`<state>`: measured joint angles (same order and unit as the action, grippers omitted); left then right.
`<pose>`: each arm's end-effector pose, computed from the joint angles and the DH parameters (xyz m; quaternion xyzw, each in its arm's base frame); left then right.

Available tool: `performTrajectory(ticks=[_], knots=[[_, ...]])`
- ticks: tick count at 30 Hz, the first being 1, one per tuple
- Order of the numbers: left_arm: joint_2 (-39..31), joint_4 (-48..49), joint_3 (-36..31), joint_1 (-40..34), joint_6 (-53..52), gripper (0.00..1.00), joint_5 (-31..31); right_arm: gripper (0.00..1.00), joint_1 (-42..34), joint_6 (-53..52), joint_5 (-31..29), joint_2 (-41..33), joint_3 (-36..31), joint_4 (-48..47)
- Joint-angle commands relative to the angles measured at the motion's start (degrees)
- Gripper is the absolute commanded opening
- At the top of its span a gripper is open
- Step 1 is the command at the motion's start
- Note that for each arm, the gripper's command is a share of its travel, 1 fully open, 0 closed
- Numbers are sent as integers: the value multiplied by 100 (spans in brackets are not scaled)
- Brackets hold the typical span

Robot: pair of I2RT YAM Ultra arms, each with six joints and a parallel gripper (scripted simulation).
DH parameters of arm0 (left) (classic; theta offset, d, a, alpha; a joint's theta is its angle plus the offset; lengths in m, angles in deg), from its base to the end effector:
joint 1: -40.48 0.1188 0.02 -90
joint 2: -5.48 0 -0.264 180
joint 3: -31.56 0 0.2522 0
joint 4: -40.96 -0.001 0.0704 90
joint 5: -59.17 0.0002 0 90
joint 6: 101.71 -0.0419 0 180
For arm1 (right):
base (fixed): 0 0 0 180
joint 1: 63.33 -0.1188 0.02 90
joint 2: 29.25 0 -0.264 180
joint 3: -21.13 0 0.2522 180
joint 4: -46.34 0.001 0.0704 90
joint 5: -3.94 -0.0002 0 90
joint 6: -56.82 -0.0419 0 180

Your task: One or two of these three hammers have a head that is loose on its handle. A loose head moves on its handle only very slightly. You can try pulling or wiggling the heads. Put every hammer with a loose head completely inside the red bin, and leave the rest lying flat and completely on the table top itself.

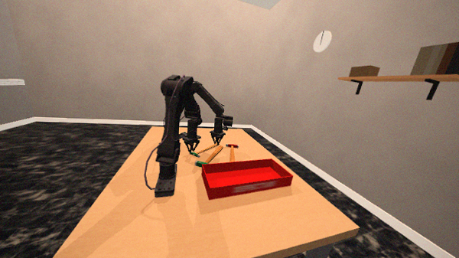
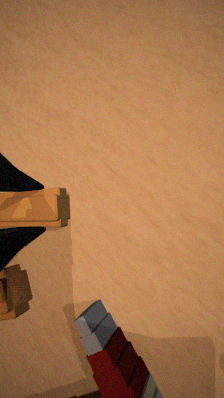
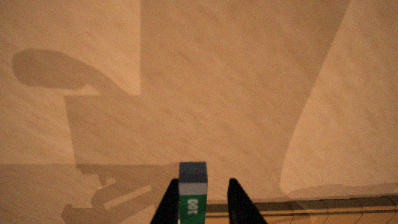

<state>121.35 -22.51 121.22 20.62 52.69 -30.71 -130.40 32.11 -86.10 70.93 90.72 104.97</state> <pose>0.3407 -0.1221 0.1327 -0.3790 0.9254 -0.0026 0.0014 0.1102 0.2629 0.1380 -0.9148 0.4039 -0.0002 0.0068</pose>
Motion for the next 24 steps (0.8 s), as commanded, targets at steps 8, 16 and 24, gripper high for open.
performTrajectory(ticks=[8,16,24], knots=[[-21,6,-22,9,1,17,-13,20,-26,-3,4,77,-20,-80],[-21,6,-22,9,1,17,-13,9,-16,22,4,98,5,-2],[29,29,-4,51,2,17,-46,7,-16,22,4,98,5,-2]])
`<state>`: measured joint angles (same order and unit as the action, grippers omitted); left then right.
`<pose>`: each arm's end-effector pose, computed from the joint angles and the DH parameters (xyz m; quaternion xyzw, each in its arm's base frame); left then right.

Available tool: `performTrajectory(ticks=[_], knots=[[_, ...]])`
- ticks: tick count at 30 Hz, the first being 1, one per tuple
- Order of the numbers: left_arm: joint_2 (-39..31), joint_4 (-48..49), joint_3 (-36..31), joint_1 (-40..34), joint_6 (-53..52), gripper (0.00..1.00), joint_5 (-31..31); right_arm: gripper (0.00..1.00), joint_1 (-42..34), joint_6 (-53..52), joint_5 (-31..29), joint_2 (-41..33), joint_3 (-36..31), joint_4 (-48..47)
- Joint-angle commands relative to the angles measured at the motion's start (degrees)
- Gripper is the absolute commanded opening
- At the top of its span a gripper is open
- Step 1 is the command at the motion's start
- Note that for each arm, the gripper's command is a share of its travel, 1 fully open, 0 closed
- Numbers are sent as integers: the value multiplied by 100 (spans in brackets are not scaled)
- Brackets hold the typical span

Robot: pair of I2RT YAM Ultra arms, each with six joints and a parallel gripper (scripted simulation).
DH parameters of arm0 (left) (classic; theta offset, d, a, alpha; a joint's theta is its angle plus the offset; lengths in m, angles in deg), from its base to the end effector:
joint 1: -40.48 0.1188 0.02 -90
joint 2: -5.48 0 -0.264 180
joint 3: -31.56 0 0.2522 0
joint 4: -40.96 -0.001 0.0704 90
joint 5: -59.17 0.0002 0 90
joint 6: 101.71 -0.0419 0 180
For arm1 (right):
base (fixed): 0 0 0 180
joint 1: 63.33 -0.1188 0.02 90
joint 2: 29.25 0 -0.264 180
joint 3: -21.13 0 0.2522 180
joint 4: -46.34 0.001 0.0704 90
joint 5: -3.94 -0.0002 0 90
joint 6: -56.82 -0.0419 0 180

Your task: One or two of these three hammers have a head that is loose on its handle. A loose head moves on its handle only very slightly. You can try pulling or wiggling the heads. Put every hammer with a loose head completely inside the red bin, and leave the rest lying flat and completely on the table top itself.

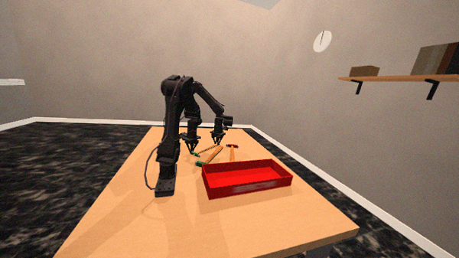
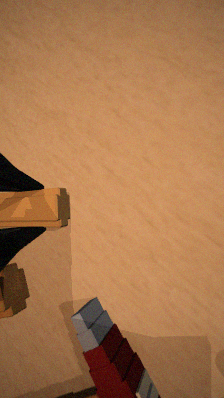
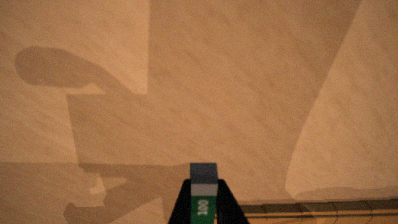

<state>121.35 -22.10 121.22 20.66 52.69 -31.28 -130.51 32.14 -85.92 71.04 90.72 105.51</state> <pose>0.3417 -0.1217 0.1327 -0.3793 0.9252 -0.0014 0.0074 0.1092 0.2623 0.1375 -0.9153 0.4027 0.0012 0.0011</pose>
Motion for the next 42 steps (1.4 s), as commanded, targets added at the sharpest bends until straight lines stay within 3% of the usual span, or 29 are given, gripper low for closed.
performTrajectory(ticks=[1,25,33,42], knots=[[28,-1,20,52,2,17,-20,7,-5,16,-13,87,5,-57],[-56,308,121,138,-7,17,-360,7,-84,-73,206,0,-165,639],[-56,258,125,145,-11,17,-391,7,-320,-323,16,-610,-784,-170],[-54,241,74,111,12,17,-384,7,-345,-355,9,-646,-794,-168]])
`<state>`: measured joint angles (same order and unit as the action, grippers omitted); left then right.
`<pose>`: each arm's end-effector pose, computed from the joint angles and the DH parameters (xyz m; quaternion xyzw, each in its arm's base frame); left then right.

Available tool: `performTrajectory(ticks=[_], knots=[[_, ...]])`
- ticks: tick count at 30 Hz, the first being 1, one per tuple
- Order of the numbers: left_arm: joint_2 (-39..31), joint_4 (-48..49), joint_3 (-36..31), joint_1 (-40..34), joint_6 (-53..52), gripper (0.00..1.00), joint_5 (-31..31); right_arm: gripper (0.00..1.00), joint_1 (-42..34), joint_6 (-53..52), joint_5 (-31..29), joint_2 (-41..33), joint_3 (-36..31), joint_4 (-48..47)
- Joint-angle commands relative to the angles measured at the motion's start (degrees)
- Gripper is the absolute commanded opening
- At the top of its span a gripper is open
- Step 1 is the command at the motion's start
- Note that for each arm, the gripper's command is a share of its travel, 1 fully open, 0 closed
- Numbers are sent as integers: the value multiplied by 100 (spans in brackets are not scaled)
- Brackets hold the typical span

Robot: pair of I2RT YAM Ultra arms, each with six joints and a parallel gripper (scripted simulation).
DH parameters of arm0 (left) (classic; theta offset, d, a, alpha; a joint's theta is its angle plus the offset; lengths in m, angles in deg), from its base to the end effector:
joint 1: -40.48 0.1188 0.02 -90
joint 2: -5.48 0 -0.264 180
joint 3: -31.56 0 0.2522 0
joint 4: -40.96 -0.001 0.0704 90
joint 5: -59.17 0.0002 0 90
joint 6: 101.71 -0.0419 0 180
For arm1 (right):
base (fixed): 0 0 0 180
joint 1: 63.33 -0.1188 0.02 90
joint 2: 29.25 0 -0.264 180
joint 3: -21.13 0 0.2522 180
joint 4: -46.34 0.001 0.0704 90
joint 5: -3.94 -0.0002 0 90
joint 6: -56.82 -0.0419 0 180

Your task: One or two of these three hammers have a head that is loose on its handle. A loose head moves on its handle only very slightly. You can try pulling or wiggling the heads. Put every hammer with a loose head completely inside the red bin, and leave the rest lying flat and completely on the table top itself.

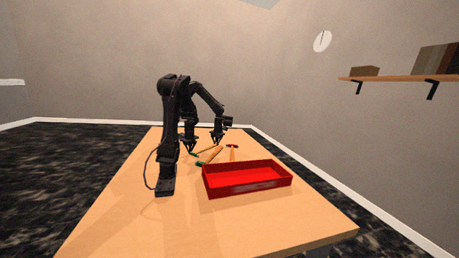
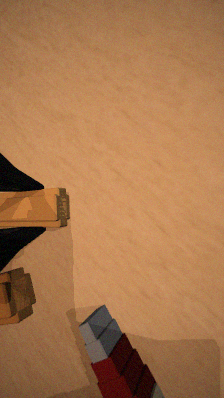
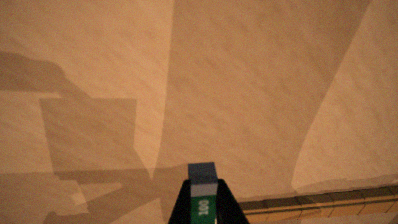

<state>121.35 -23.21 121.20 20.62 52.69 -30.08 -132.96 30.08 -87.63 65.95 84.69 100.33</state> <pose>0.3392 -0.1220 0.1326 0.3790 -0.9254 0.0025 0.0070 0.0931 0.2502 0.1374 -0.9157 0.3998 -0.0116 0.0388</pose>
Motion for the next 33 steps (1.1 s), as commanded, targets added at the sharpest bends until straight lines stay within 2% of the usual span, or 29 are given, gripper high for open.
performTrajectory(ticks=[1,4,8,13,16,17,25,33], knots=[[-54,353,76,115,12,17,-504,7,-63,-102,160,-88,-114,312],[-49,315,68,101,10,17,-445,7,-59,-95,147,-84,-104,289],[29,74,-20,9,2,17,-76,7,-20,-32,48,-45,-23,96],[29,73,-20,9,2,17,-76,7,-1,-1,3,-21,15,4],[29,73,-20,9,2,17,-76,36,-31,-47,3,-96,12,5],[29,73,-20,9,2,17,-76,37,-63,-64,2,-133,-23,74],[29,73,-20,9,2,17,-76,37,-173,-156,-17,-377,-82,107],[29,73,-20,9,2,17,-76,37,-166,-175,-9,-601,232,494]])
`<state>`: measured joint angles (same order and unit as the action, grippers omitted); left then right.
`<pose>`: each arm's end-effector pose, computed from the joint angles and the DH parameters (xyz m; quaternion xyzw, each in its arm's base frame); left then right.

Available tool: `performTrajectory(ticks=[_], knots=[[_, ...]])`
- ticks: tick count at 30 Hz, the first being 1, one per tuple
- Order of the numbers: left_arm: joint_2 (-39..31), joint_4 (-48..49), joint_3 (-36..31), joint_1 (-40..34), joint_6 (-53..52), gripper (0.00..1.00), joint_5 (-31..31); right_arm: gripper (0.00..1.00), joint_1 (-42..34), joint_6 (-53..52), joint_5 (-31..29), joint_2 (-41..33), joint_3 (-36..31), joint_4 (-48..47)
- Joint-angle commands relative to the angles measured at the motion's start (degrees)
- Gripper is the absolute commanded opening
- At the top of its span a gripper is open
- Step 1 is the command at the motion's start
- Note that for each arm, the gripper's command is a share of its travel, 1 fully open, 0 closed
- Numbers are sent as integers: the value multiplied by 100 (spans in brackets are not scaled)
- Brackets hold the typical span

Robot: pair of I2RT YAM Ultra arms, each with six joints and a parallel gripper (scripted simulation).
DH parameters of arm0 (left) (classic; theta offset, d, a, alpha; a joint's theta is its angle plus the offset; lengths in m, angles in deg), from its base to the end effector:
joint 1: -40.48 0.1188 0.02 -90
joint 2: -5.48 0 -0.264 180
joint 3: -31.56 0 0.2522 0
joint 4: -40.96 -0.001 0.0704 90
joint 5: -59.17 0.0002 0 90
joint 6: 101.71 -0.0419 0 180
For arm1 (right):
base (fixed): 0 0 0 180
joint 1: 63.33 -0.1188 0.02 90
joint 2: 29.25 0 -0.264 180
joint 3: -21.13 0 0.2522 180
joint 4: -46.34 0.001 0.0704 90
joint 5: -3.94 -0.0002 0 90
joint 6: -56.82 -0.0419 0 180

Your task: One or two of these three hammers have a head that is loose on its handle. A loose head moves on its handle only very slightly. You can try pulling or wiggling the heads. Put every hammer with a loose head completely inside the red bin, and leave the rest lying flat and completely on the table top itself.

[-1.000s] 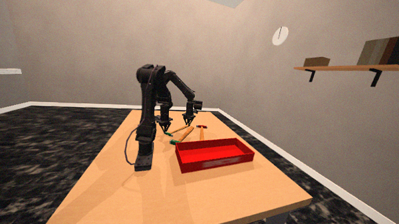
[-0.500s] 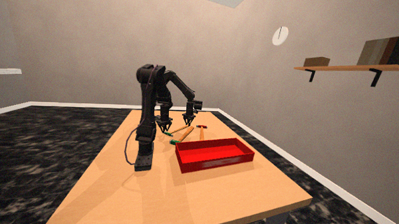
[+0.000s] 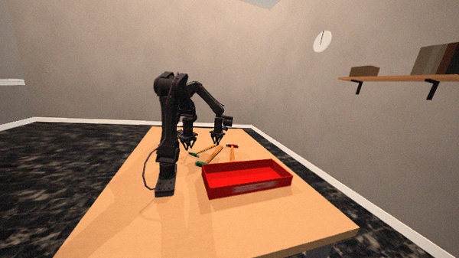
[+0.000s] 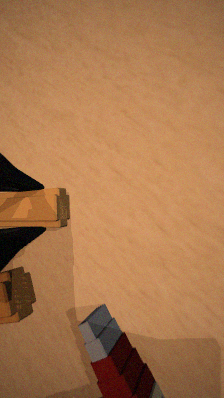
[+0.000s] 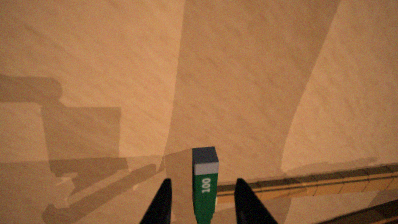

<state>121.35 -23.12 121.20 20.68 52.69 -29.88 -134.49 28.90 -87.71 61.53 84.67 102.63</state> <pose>0.3394 -0.1219 0.1326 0.3795 -0.9252 0.0043 0.0076 0.0842 0.2463 0.1557 -0.9160 0.3969 -0.0099 0.0574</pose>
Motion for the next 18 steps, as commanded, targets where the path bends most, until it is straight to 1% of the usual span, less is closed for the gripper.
performTrajectory(ticks=[1,3,5,7,8,11,12,18], knots=[[29,65,-20,3,2,17,-96,48,-56,-61,-56,-186,258,312],[29,65,-20,3,2,17,-96,71,-59,-64,-45,-254,332,453],[29,65,-20,3,2,17,-96,71,-59,-64,-45,-254,332,453],[29,65,-20,3,2,17,-96,94,-64,-68,-48,-379,493,735],[29,65,-20,3,2,17,-96,100,-66,-70,-49,-444,580,882],[29,65,-20,3,2,17,-96,100,-25,-23,4,-583,825,1259],[29,65,-20,3,2,17,-96,100,-1,13,26,-498,870,1320],[29,65,-20,3,2,17,-96,100,138,108,60,-238,830,1271]])
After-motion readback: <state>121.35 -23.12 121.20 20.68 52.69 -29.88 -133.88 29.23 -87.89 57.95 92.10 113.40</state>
